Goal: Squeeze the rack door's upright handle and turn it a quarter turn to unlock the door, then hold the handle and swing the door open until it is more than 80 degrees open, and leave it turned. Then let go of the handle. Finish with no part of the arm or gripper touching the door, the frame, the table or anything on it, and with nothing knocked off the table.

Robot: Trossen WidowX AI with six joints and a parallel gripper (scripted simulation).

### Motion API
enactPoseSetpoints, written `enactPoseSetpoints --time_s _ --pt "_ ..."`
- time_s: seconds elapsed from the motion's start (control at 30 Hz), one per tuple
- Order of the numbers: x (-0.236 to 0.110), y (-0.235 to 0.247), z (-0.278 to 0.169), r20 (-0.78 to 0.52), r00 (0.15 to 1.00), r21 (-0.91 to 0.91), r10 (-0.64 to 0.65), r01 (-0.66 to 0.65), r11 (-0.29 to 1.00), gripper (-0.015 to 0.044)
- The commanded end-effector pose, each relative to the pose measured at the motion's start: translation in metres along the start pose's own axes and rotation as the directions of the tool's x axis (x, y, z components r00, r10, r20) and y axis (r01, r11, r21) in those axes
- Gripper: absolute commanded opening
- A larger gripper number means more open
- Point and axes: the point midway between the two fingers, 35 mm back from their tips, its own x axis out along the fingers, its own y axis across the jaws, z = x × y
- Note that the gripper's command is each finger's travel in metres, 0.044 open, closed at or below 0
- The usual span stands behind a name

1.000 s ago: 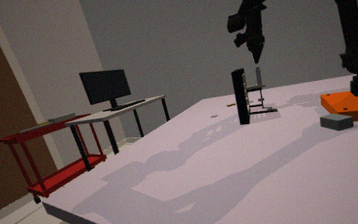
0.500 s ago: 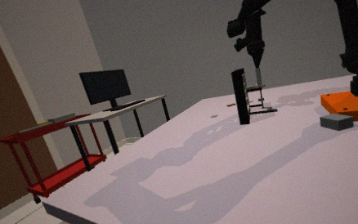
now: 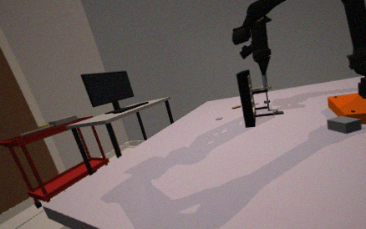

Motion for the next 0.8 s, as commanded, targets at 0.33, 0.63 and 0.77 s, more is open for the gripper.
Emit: enactPoseSetpoints --time_s 0.33,0.63,0.77 --pt "0.022 0.000 -0.001 -0.014 1.000 0.000 -0.004 0.004 1.000 0.0298" --pt "0.024 0.000 -0.001 -0.015 1.000 0.000 -0.004 0.004 1.000 0.0141" --pt "0.024 0.000 -0.001 -0.015 1.000 0.000 -0.004 0.004 1.000 0.0094"
